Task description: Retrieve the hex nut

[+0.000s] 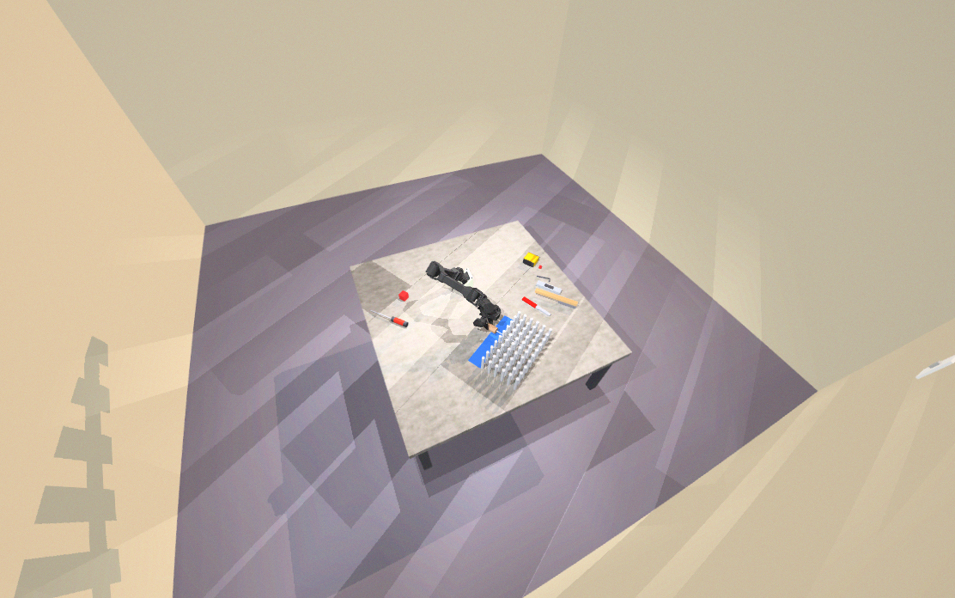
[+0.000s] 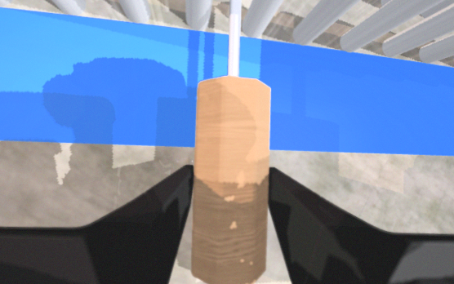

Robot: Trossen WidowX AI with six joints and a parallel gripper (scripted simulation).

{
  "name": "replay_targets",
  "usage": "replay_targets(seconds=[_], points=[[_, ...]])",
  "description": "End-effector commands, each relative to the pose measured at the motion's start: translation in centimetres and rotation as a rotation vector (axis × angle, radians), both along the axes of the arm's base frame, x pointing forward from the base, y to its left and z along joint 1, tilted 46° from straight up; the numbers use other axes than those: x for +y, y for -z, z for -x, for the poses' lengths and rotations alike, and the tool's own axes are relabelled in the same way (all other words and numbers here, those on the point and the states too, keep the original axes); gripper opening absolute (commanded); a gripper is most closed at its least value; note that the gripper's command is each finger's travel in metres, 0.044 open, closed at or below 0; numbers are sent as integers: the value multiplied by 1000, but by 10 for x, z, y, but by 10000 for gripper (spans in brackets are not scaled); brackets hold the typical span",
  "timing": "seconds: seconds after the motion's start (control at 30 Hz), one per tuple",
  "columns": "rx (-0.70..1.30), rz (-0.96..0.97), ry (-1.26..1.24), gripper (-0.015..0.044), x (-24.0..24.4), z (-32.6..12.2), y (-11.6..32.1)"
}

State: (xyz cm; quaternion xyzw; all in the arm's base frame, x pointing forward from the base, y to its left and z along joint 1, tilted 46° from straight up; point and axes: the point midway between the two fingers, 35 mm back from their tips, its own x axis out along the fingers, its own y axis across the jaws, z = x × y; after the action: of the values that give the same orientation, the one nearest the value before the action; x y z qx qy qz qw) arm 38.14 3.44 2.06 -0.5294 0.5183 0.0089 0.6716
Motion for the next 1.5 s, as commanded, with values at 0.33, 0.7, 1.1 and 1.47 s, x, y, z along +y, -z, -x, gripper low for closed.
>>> replay_targets(seconds=[0.33, 0.7, 1.1, 1.47], points=[[-4, 0, 2, 0, -5, -3, 8], [-2, 0, -2, 0, -11, -2, 15], [-2, 0, -1, 0, -14, 0, 13], [-2, 0, 0, 0, -17, 5, 10]])
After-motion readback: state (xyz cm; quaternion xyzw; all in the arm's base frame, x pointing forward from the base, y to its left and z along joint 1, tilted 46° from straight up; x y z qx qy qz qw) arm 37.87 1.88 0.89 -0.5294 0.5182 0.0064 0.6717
